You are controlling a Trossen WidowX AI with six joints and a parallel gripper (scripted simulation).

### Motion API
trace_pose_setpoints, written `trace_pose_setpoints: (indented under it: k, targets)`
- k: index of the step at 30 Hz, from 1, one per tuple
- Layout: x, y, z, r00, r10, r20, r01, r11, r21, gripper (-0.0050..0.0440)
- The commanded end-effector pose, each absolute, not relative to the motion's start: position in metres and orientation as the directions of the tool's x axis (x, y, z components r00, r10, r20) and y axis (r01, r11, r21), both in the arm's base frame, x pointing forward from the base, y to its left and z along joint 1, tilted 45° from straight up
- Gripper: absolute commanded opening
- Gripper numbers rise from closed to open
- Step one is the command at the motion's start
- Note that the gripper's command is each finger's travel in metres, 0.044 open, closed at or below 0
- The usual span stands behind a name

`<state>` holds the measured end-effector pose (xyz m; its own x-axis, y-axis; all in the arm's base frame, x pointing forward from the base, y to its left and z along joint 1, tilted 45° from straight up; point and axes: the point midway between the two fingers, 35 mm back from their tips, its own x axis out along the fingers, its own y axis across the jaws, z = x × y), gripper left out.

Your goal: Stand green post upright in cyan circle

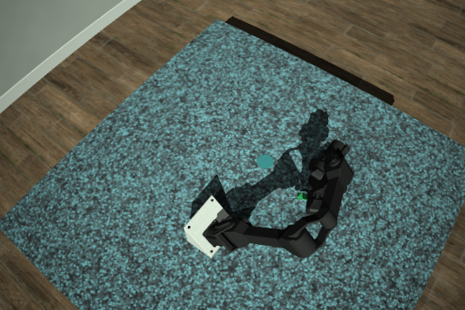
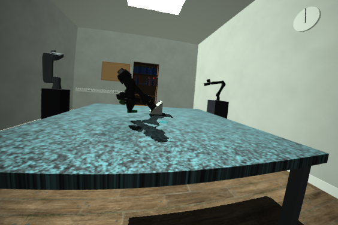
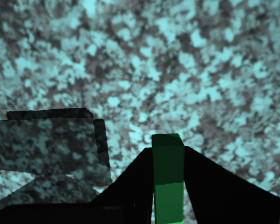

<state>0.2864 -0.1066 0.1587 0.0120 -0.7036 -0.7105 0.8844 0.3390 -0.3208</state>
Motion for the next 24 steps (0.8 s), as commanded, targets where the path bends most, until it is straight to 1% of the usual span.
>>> trace_pose_setpoints:
  k: [1, 24]
  targets:
    - [0.29, -0.096, 0.172, 0.029, -0.701, -0.713, 0.892, 0.341, -0.298, 0.0022]
    - [0.282, -0.051, 0.218, 0.041, -0.706, -0.708, 0.888, 0.35, -0.298, 0.0022]
